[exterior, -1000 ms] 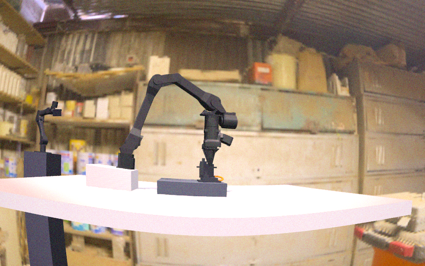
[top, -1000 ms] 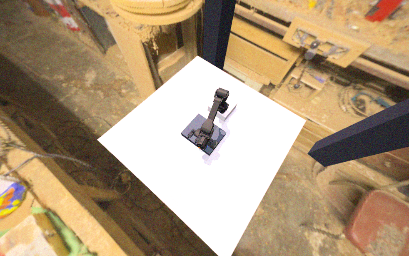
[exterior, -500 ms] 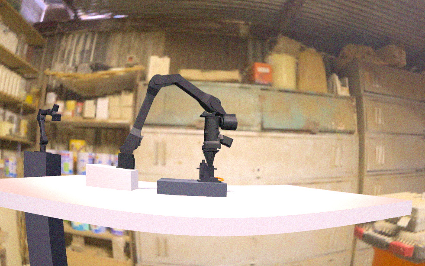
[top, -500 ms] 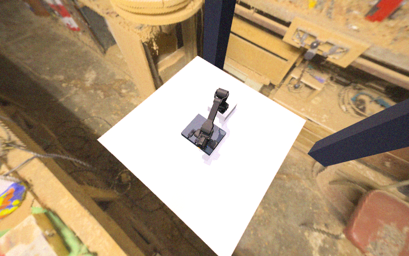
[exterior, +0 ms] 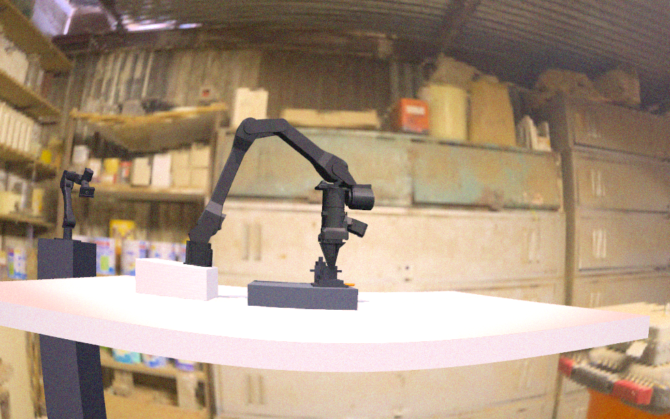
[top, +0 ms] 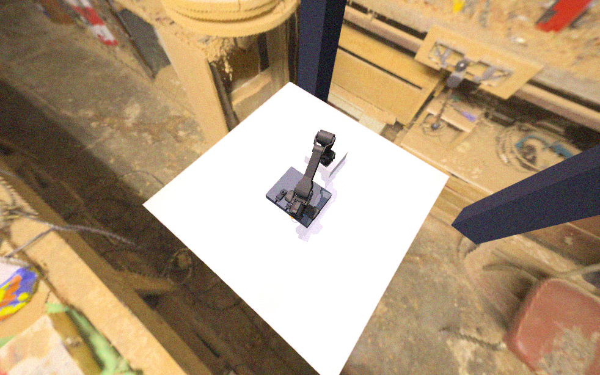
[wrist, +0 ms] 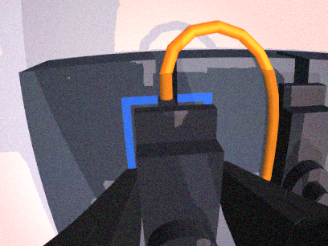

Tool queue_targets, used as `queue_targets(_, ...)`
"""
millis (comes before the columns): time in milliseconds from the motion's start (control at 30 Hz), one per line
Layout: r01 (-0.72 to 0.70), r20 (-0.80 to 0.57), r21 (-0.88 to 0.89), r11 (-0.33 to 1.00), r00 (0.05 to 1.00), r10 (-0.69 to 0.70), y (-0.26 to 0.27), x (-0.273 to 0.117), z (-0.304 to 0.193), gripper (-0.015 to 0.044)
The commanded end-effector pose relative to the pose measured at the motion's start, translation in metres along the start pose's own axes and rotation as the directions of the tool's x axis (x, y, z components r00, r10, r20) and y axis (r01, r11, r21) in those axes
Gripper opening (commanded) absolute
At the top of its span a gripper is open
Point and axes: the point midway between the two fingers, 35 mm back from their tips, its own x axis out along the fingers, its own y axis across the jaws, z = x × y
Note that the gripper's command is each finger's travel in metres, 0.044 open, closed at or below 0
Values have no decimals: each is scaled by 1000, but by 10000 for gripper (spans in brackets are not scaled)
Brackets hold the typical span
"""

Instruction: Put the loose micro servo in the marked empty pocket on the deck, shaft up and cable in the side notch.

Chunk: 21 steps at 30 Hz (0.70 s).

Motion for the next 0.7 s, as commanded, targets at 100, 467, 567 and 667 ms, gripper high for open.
queue_targets(100,1,-1,-1,1000,1000,-1,0,7,0,0)
queue_targets(467,1,-1,-1,1000,1000,-1,0,18,0,0)
queue_targets(567,1,-1,-1,1000,1000,-1,0,21,0,0)
queue_targets(667,1,-1,-1,1000,1000,-1,0,24,0,0)
